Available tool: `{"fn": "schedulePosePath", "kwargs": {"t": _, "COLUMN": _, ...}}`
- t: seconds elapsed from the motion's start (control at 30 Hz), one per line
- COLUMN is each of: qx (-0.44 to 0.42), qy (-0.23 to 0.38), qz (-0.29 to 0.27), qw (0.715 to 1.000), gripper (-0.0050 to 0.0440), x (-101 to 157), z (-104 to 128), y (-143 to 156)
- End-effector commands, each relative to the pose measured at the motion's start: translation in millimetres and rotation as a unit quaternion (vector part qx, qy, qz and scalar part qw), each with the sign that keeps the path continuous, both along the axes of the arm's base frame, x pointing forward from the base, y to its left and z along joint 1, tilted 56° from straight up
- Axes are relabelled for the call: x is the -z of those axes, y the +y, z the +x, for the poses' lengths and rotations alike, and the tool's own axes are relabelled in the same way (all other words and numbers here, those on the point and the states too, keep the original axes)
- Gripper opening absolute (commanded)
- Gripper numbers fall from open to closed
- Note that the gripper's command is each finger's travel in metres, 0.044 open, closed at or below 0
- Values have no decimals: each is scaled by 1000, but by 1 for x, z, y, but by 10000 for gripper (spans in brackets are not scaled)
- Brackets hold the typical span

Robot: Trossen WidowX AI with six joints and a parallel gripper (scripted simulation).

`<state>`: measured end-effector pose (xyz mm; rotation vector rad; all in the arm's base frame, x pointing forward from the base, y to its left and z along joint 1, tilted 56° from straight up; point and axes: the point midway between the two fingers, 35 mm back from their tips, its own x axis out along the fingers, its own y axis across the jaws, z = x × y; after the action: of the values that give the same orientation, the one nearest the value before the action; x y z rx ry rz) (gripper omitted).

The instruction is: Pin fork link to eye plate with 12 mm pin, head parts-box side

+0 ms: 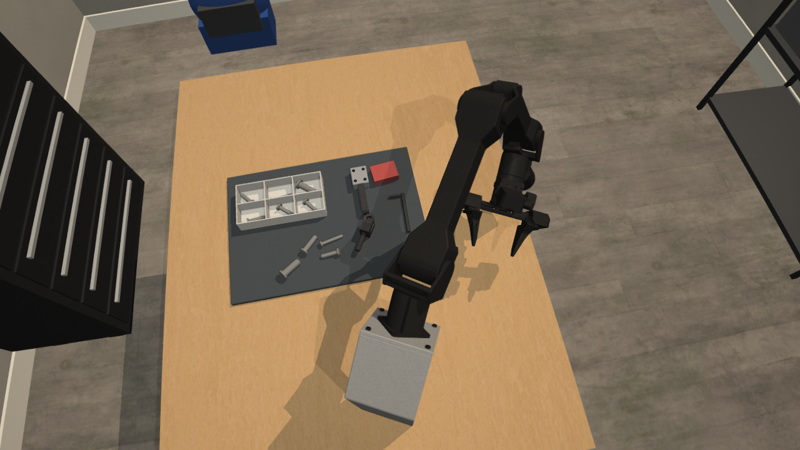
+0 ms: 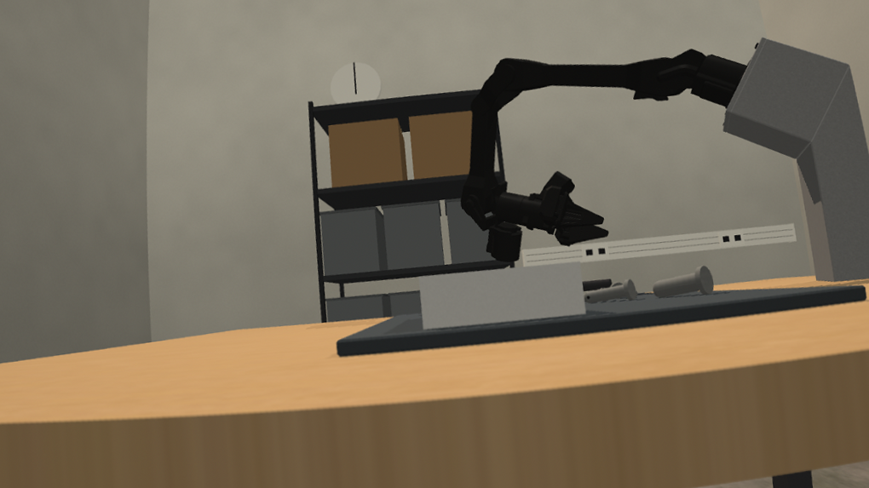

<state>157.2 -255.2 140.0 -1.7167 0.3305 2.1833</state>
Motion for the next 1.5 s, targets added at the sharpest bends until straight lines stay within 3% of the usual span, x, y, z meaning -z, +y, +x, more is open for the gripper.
{"fn": "schedulePosePath", "kwargs": {"t": 0.0, "qx": 0, "qy": -5, "qz": -8, "qw": 1000, "gripper": 400, "x": -5, "z": 0, "y": 0}}
{"fn": "schedulePosePath", "kwargs": {"t": 0.53, "qx": 0, "qy": -5, "qz": -8, "qw": 1000, "gripper": 400, "x": -5, "z": 0, "y": 0}}
{"fn": "schedulePosePath", "kwargs": {"t": 0.57, "qx": 0, "qy": -5, "qz": -8, "qw": 1000, "gripper": 440, "x": -5, "z": 0, "y": 0}}
{"fn": "schedulePosePath", "kwargs": {"t": 1.47, "qx": -77, "qy": -8, "qz": -51, "qw": 996, "gripper": 440, "x": -12, "z": 15, "y": 7}}
